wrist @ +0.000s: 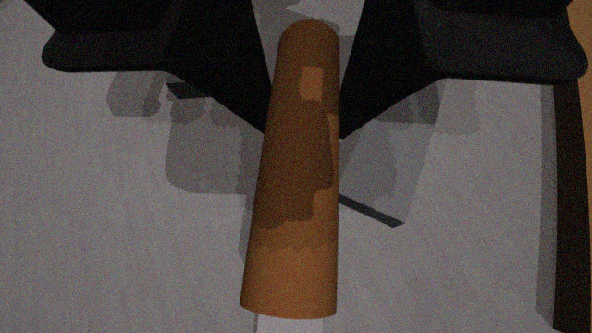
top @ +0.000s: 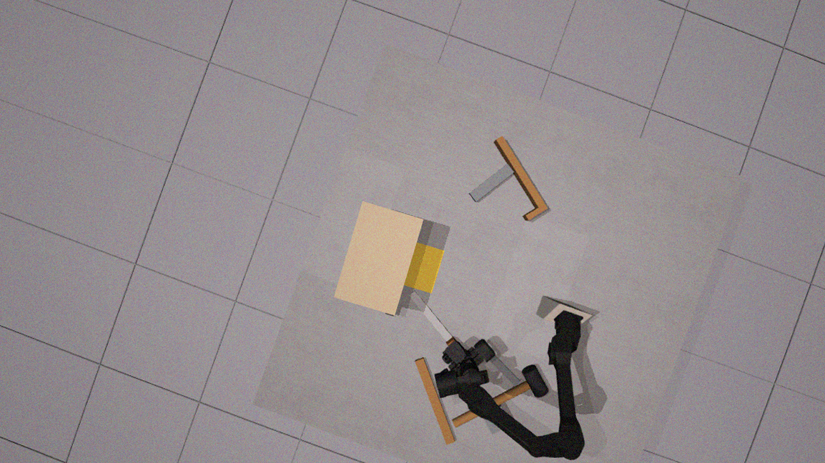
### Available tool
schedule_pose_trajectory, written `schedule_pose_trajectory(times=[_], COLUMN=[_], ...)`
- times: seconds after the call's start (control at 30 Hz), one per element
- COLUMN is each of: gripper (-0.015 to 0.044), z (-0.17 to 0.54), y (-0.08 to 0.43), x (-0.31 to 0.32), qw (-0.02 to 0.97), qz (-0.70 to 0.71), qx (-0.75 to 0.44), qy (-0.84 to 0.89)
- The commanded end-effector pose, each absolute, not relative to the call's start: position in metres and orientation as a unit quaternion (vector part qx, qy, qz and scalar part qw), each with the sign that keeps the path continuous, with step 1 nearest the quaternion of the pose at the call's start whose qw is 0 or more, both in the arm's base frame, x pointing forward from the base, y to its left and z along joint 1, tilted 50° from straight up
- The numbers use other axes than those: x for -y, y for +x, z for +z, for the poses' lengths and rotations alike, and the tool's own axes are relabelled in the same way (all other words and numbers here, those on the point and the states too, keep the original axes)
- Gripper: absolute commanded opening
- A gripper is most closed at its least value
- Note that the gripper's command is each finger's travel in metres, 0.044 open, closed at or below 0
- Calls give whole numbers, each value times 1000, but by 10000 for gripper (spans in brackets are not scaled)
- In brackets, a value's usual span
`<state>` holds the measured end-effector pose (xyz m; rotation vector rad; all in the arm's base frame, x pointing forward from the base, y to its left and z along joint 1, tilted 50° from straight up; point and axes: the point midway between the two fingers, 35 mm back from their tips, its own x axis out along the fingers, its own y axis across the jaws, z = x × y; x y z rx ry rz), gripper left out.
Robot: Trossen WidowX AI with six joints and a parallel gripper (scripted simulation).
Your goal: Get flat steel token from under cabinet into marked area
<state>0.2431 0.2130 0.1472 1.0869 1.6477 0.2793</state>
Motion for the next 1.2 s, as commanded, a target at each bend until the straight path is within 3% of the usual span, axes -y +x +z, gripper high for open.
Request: schedule_pose_trajectory(times=[0.0,0.5,0.77,0.9,1.0,1.17], gripper=[0,0,200,200,270,270], z=[150,150,147,147,147,147], y=[246,246,243,243,243,244], x=[-213,-213,-213,-213,-213,-213], qw=[546,553,546,546,548,549], qz=[120,130,122,122,123,124], qx=[-690,-689,-693,-693,-691,-690], qy=[459,451,454,454,456,455])
